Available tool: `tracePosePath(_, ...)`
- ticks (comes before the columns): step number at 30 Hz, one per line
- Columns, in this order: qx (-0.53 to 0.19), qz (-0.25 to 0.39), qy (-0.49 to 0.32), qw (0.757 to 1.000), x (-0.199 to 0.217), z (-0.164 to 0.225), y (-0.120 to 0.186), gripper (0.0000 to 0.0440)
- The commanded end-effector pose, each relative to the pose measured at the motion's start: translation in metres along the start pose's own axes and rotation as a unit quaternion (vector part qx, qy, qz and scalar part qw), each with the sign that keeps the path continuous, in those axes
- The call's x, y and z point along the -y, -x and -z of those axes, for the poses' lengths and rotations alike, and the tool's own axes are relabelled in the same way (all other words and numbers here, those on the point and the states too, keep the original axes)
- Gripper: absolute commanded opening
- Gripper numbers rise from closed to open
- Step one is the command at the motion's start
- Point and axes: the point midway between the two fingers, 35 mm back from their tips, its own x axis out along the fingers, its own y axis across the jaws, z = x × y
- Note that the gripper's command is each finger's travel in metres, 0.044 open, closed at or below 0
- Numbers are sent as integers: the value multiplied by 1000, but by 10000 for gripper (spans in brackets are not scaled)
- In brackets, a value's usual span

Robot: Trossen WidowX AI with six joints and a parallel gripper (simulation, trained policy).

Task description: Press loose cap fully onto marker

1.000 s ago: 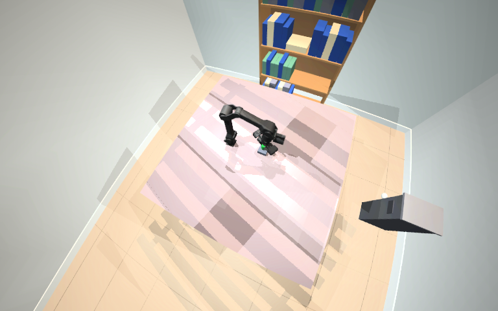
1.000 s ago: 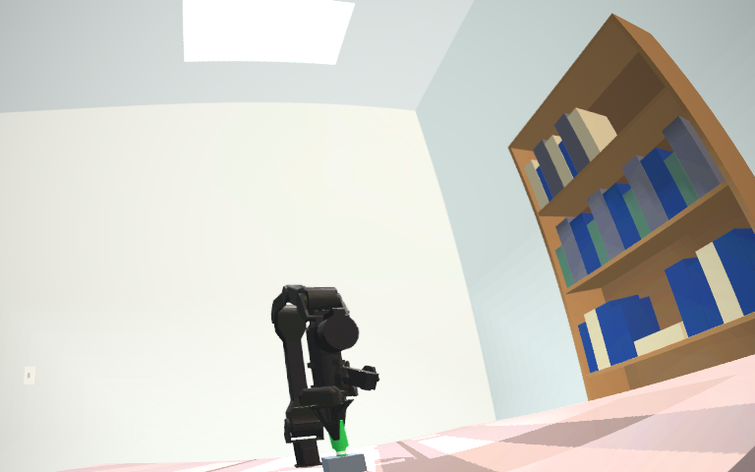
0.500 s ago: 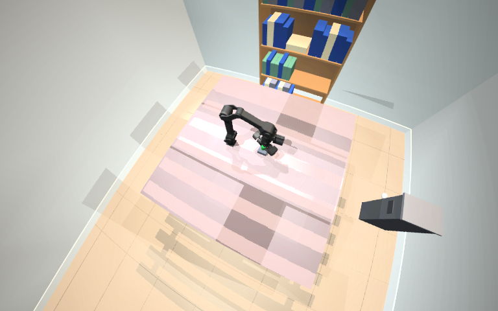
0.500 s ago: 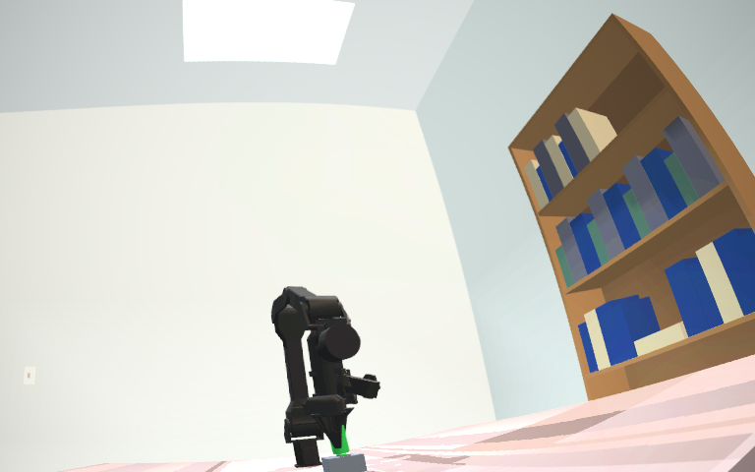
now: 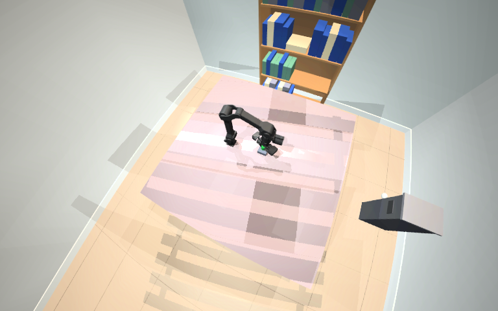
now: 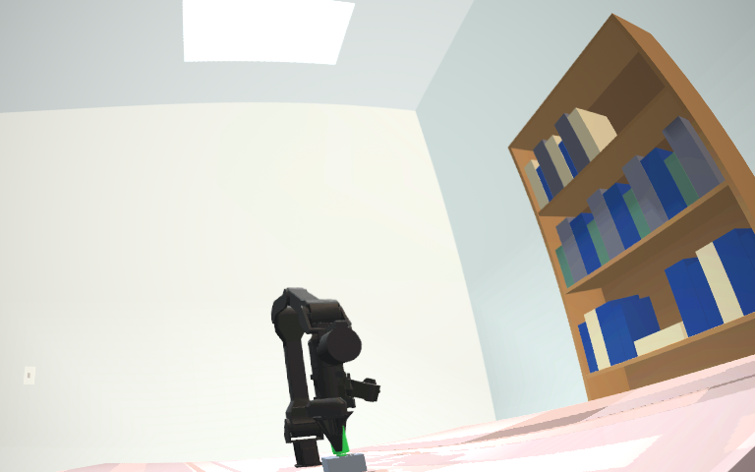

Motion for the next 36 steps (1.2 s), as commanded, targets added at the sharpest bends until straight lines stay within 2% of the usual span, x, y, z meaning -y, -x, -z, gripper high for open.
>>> tracePosePath(1,-17,2,3,1000,4,7,-12,89)
tracePosePath(30,-16,40,51,998,11,9,-9,158)
tracePosePath(33,-15,31,53,998,6,10,-10,189)
tracePosePath(36,-12,29,54,998,2,10,-9,261)
